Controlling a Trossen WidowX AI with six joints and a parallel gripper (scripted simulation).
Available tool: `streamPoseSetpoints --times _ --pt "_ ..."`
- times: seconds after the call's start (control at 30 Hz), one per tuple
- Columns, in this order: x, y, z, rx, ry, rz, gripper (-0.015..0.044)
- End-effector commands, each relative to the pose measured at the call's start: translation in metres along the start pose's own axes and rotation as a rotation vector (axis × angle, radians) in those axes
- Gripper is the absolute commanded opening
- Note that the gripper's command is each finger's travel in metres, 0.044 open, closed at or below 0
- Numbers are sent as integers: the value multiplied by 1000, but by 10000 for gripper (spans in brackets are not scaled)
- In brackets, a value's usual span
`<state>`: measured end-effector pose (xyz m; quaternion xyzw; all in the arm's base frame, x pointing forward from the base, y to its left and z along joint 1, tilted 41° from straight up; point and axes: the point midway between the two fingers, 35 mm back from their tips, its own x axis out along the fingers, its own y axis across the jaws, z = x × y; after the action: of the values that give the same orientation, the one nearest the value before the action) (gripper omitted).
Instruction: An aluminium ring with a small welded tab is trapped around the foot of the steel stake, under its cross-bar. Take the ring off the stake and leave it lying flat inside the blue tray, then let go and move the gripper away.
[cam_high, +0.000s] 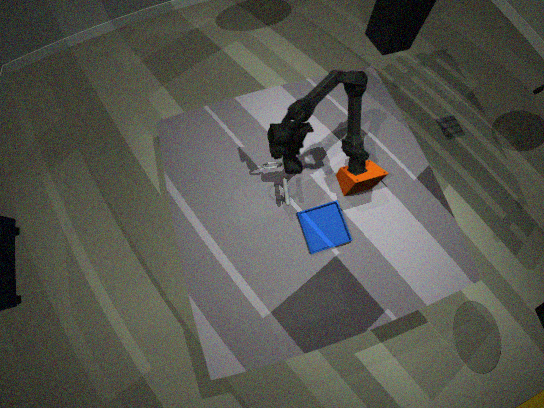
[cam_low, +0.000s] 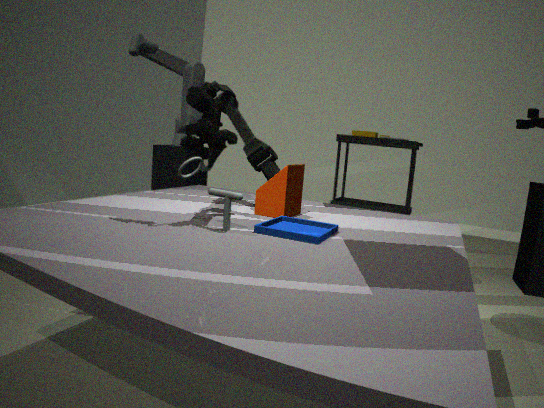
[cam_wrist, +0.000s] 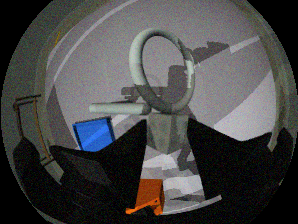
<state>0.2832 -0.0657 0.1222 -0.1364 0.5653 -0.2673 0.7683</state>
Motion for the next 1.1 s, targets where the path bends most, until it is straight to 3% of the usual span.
streamPoseSetpoints --times 0.0,1.07 --pt "1 1 9 0 -4 5 0" --pt "15 -1 50 1 -8 3 0"
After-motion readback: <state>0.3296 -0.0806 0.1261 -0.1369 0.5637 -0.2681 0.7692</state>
